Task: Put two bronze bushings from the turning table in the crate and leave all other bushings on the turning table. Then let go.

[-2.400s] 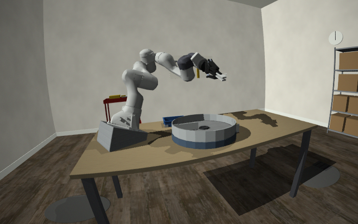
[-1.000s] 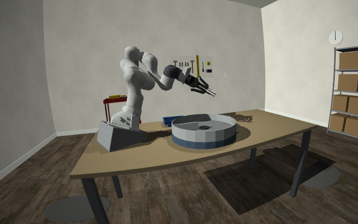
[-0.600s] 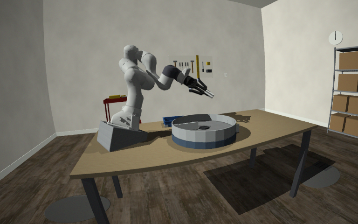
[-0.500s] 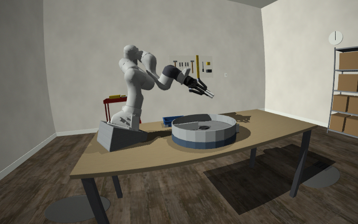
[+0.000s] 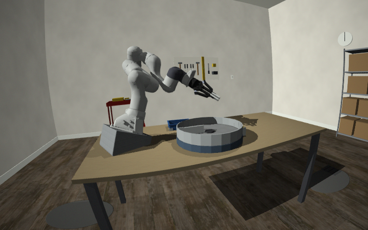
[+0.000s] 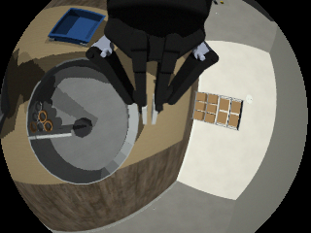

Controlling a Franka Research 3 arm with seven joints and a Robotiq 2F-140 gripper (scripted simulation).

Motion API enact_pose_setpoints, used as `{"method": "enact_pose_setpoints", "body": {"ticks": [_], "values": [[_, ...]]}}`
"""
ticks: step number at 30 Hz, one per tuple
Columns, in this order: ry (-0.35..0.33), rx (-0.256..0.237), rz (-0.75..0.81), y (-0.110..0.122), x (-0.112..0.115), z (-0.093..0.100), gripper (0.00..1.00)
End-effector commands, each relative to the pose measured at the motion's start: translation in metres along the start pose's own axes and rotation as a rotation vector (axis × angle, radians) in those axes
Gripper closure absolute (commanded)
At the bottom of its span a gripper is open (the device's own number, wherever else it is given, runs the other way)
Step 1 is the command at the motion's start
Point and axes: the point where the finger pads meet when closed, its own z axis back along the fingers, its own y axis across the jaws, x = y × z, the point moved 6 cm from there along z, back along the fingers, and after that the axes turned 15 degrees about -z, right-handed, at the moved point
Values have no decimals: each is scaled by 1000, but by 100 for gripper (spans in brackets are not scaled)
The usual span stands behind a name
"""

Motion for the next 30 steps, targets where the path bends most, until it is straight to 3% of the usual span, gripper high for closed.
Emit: {"method": "enact_pose_setpoints", "body": {"ticks": [1, 9, 10, 30], "values": [[-2, 76, 152, 35, -5, 7, 94], [-2, 76, 152, 35, -5, 7, 94], [-6, 119, 204, 54, -8, 13, 94], [-8, 156, 244, 68, -11, 18, 94]]}}
